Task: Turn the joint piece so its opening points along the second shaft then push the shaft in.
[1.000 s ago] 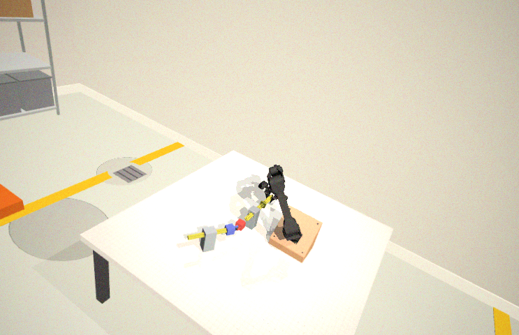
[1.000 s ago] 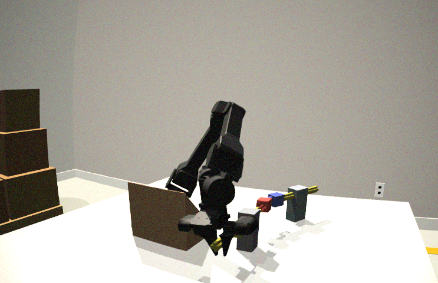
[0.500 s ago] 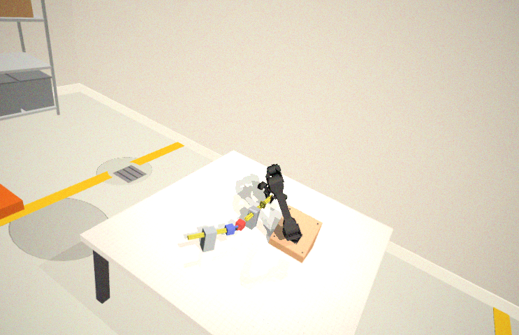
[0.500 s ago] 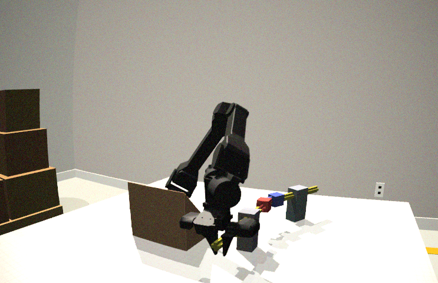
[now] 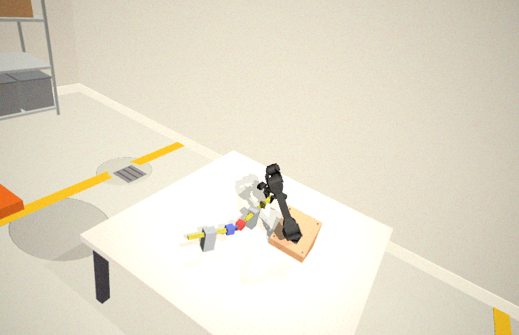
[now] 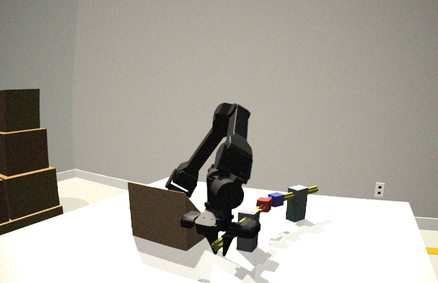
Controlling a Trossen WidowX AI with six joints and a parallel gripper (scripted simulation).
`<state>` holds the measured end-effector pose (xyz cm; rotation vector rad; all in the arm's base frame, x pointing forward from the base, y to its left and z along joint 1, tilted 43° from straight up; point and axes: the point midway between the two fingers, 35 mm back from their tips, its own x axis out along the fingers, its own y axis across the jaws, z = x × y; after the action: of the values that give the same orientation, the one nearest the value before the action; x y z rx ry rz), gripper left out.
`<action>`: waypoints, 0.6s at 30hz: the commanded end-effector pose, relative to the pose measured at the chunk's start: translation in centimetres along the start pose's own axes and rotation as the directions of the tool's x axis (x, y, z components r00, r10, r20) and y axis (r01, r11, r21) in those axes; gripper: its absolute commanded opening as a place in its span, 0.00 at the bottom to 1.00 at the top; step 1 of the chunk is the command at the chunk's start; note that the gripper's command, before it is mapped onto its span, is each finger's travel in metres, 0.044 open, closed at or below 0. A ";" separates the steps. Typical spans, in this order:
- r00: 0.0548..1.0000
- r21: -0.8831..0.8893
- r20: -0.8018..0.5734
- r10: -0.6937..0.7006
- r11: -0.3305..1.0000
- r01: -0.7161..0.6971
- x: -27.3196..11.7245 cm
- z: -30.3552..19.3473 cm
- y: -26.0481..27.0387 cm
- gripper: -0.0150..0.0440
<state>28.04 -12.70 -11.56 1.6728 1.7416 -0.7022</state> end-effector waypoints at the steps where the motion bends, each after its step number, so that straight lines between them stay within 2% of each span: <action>1: 1.000 0.000 0.000 0.000 1.000 0.000 0.0 0.0 0.0 0.25; 18: 1.000 0.000 -0.001 -0.020 1.000 0.020 0.0 -1.9 0.0 0.25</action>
<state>27.97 -11.69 -10.64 1.6600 1.7569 -0.7063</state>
